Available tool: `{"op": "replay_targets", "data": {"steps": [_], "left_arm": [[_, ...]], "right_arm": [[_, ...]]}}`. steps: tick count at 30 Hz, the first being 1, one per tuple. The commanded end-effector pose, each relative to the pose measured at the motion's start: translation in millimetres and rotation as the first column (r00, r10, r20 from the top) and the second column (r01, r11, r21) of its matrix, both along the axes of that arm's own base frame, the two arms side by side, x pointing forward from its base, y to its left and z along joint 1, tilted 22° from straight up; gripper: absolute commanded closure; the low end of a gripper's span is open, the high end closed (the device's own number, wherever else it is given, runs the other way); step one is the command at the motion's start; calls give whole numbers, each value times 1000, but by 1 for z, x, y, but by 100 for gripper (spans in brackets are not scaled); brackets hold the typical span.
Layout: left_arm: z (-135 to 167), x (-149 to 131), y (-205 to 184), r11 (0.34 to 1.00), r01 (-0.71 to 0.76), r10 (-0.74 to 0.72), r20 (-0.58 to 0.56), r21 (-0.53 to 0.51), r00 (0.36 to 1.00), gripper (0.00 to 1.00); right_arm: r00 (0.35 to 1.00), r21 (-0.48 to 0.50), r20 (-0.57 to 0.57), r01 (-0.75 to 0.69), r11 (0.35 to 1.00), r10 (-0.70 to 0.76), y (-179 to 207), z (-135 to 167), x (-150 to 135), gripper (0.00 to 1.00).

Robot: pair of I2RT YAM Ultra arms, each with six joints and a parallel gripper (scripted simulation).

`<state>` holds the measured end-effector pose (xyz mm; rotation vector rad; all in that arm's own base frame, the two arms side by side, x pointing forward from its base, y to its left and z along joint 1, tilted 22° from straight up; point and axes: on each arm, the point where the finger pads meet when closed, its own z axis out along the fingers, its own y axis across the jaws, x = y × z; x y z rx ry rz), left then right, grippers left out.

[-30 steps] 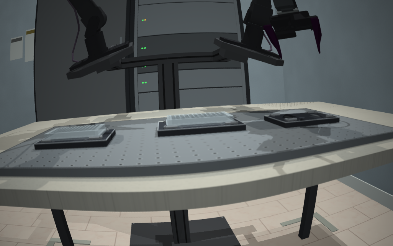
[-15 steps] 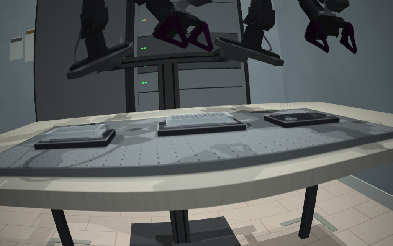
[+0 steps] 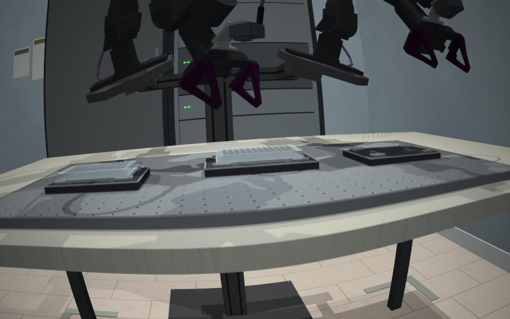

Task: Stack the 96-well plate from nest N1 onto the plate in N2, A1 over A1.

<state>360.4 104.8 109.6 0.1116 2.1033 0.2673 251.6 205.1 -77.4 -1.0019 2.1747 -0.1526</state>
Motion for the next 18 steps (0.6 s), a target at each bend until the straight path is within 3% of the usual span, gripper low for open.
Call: {"op": "replay_targets", "data": {"steps": [1, 18], "left_arm": [[21, 13, 1, 1000, 12, -12, 70, 3, 997, 0], [19, 10, 1, 1000, 7, -7, 64, 5, 998, 0]], "right_arm": [[1000, 17, 10, -19, 1000, 19, 2, 0, -2, 0], [1000, 33, 23, -19, 999, 18, 8, 5, 2, 0]]}}
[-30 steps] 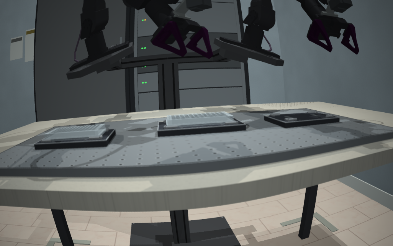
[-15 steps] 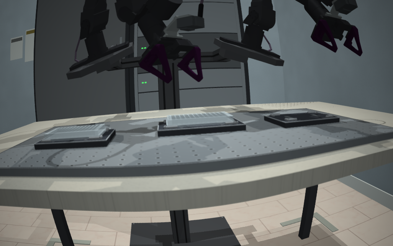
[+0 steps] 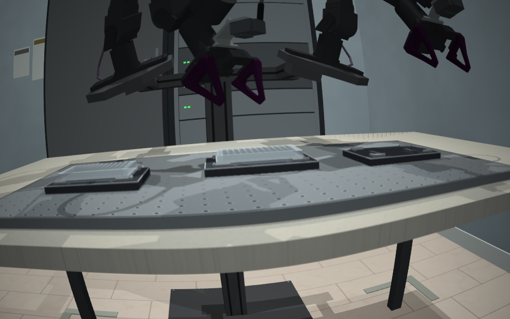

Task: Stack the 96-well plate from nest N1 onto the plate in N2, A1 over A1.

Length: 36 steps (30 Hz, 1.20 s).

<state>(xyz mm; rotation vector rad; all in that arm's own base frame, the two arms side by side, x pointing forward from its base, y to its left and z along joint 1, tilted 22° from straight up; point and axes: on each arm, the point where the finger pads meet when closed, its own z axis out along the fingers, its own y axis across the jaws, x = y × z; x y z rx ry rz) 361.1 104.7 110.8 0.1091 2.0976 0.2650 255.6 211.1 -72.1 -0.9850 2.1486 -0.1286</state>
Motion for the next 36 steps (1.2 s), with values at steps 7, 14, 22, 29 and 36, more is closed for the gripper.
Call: {"op": "replay_targets", "data": {"steps": [7, 14, 22, 29, 36], "left_arm": [[18, 9, 1, 1000, 7, -7, 58, 7, 998, 0], [18, 9, 1, 1000, 7, -7, 58, 7, 998, 0], [18, 9, 1, 1000, 7, -7, 58, 7, 998, 0], [18, 9, 1, 1000, 7, -7, 58, 7, 998, 0], [18, 9, 1, 1000, 7, -7, 58, 7, 998, 0]], "right_arm": [[998, -53, -44, -47, 997, 44, -4, -9, -10, 0], [970, -252, -198, -190, 949, 141, -13, -19, -14, 0], [917, -399, -345, -337, 853, 200, -13, -23, -8, 0], [865, -500, -446, -453, 738, 229, -5, -20, 4, 0], [824, -541, -514, -527, 655, 239, 1, -21, 8, 0]]}}
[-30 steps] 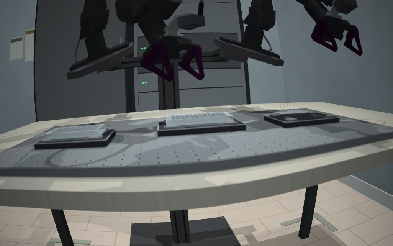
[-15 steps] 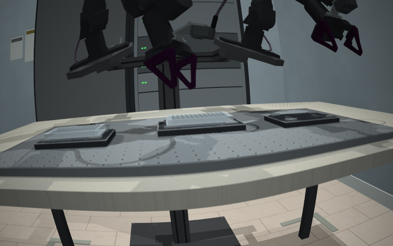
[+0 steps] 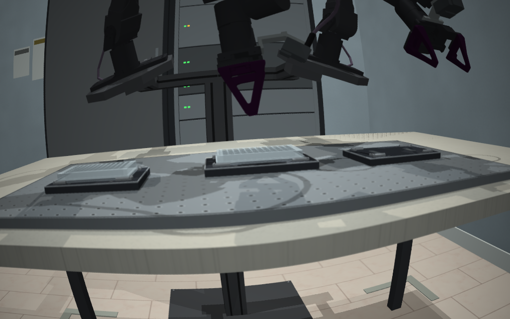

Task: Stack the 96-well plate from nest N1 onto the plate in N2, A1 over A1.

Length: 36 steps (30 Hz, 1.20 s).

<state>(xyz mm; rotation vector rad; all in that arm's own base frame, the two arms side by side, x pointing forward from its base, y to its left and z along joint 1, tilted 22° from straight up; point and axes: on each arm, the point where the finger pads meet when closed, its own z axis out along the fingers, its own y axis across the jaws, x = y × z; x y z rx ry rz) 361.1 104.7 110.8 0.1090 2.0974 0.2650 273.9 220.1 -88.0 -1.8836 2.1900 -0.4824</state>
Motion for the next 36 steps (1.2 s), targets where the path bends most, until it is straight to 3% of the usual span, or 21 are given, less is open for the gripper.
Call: {"op": "replay_targets", "data": {"steps": [1, 6, 10, 36], "left_arm": [[18, 9, 1, 1000, 7, -7, 58, 8, 998, 0], [18, 9, 1, 1000, 7, -7, 58, 8, 998, 0], [18, 9, 1, 1000, 7, -7, 58, 8, 998, 0], [18, 9, 1, 1000, 7, -7, 58, 8, 998, 0]], "right_arm": [[995, -138, -91, -59, 989, 47, -7, -5, -9, 0], [991, -171, -109, -90, 981, 72, 2, -7, -1, 0], [993, -144, -96, -81, 986, 67, 11, -8, 4, 0], [993, -145, -96, -78, 986, 65, 2, -30, 9, 0]]}}
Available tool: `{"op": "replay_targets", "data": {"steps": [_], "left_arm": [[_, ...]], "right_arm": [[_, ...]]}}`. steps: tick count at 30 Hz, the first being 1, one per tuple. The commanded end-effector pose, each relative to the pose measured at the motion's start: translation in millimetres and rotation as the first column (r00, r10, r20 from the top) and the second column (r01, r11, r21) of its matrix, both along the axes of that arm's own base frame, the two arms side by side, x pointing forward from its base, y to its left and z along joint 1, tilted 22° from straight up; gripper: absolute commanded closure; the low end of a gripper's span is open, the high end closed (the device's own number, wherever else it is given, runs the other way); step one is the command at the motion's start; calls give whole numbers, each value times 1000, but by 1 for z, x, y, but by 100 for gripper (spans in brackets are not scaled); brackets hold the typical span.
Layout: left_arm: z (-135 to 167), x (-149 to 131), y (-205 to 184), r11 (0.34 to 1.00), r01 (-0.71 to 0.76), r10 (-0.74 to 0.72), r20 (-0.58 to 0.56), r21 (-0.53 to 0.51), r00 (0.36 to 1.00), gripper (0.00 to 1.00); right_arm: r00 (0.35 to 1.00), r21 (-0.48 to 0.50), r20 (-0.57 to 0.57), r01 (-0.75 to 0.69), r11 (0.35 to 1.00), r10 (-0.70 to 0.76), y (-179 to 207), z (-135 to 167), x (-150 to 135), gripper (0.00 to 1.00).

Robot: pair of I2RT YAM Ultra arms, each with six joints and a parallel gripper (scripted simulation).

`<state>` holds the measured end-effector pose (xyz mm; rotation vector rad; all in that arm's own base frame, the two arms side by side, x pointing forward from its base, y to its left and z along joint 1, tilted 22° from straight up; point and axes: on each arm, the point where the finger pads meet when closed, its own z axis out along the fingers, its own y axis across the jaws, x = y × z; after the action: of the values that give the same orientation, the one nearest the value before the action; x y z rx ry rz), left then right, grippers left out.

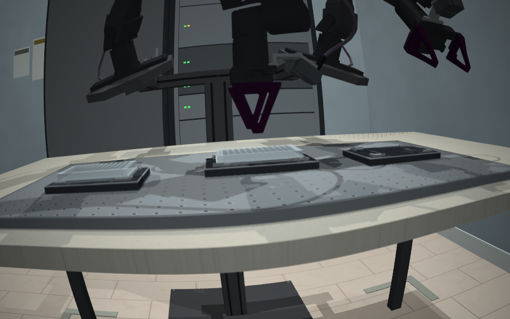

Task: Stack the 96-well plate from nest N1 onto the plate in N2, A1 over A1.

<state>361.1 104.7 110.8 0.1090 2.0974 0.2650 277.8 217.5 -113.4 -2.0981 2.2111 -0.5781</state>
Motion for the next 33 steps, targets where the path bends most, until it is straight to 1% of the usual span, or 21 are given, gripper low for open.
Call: {"op": "replay_targets", "data": {"steps": [1, 23, 33], "left_arm": [[18, 9, 1, 1000, 7, -7, 58, 8, 998, 0], [18, 9, 1, 1000, 7, -7, 58, 8, 998, 0], [18, 9, 1, 1000, 7, -7, 58, 8, 998, 0]], "right_arm": [[1000, 14, 13, -8, 1000, 8, 4, -6, 6, 0], [1000, 23, 20, -9, 1000, 9, 1, -32, 17, 0], [1000, 24, 21, -12, 1000, 12, 2, -32, 16, 0]]}}
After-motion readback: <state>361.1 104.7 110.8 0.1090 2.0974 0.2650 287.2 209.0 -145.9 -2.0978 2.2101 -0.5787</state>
